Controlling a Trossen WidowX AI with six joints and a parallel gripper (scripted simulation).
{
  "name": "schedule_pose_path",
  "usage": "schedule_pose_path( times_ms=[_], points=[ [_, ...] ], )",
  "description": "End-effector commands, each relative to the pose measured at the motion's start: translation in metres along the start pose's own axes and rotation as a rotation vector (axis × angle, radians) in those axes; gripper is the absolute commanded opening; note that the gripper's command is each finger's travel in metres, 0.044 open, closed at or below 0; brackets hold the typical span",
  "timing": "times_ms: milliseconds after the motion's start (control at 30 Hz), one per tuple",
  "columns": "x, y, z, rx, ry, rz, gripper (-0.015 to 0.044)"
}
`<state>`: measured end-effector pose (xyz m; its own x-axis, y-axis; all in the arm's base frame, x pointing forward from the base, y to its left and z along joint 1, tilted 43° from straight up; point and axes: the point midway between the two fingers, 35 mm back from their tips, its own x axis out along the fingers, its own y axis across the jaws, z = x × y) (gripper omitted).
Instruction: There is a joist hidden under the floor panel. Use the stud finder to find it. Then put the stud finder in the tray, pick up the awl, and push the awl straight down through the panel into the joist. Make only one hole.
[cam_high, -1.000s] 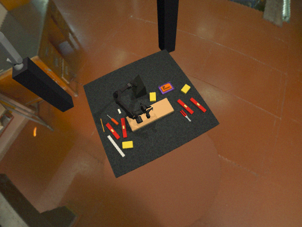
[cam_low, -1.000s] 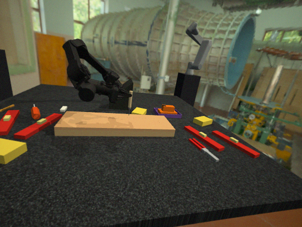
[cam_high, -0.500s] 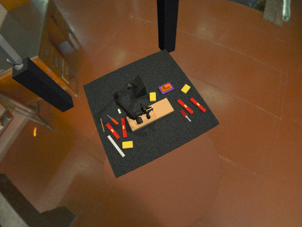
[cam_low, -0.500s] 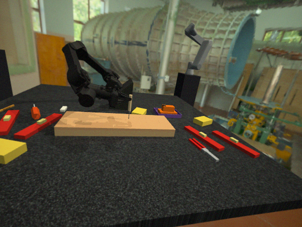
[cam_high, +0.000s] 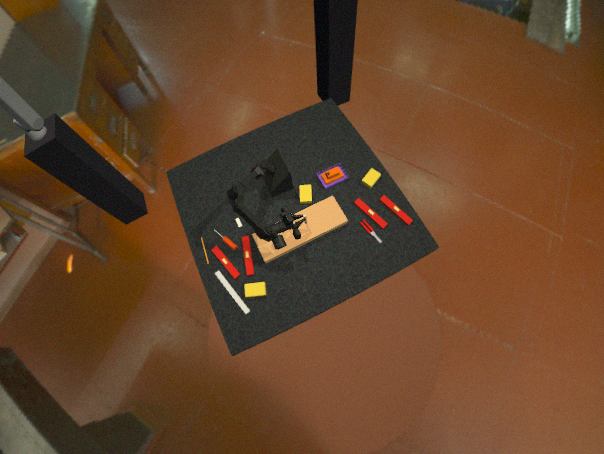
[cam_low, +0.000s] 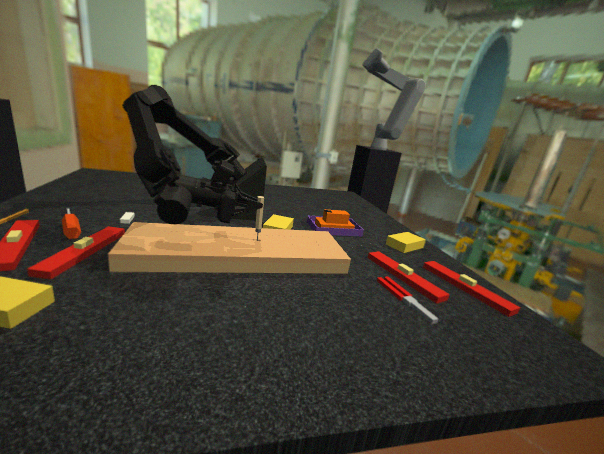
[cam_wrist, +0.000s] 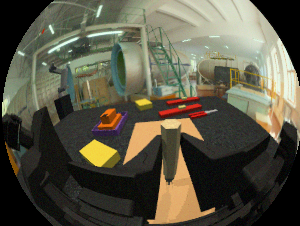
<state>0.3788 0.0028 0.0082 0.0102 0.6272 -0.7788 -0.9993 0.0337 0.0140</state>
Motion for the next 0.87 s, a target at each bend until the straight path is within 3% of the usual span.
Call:
schedule_pose_path(
  times_ms=[0, 833],
  points=[
    [0.0007, 0.0006, -0.0019, -0.005, 0.006, 0.003, 0.0000],
    [0.0002, 0.0001, -0.0002, 0.000, 0.000, 0.001, 0.0000]
  ],
)
